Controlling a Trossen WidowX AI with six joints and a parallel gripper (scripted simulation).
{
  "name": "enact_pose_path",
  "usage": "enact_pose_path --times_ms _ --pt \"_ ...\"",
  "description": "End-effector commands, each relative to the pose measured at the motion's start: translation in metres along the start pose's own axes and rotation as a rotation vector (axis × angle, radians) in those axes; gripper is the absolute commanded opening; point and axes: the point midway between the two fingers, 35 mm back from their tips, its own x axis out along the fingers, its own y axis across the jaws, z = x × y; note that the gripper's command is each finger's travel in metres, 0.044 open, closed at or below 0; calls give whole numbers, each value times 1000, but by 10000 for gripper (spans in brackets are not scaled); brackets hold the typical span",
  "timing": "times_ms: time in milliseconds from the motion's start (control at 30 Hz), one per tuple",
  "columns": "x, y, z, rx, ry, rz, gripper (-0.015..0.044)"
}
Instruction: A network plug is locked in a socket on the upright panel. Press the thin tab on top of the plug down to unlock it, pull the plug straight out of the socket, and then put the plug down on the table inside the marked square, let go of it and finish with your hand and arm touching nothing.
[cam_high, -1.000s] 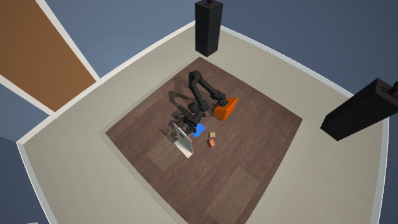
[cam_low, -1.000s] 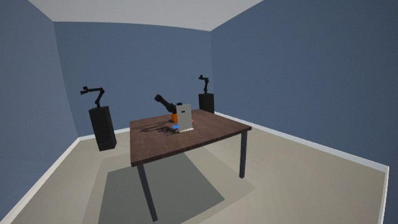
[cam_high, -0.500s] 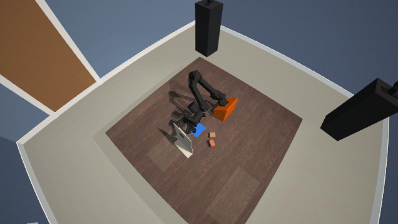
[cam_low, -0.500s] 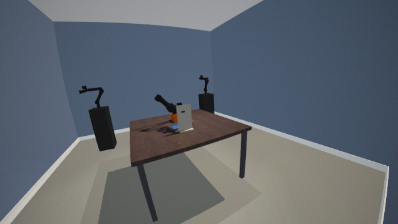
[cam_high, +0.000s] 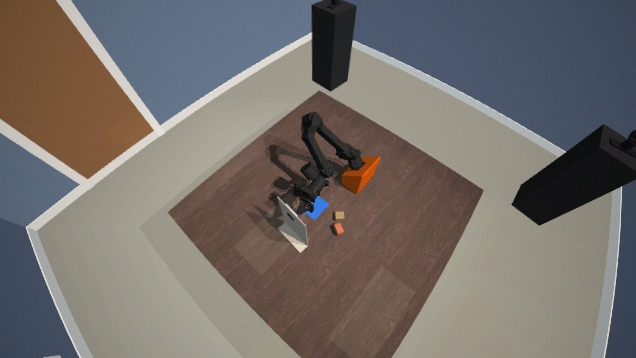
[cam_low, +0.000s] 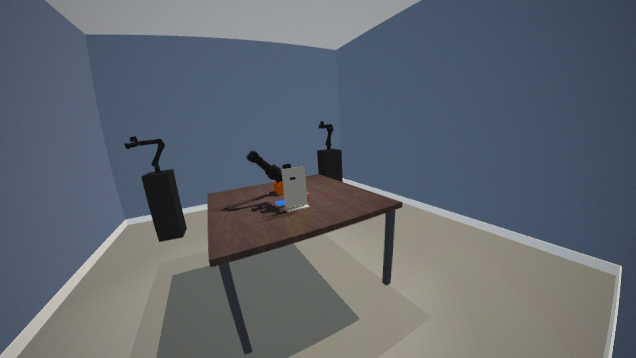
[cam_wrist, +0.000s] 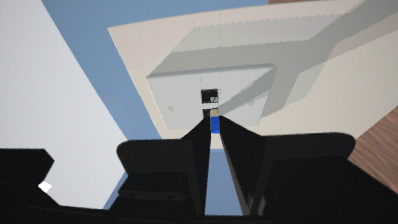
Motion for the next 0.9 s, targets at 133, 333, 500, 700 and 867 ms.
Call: enact_pose_path --times_ms 133,333,500,700,867 --pt "-6 0 -2 -4 0 -1 0" --pt "-9 0 -3 -4 0 -1 0" --pt "-12 0 -4 -4 0 -1 0" --pt "-15 0 -5 -4 0 -1 0" --pt "-18 -1 -5 -4 0 -2 0"
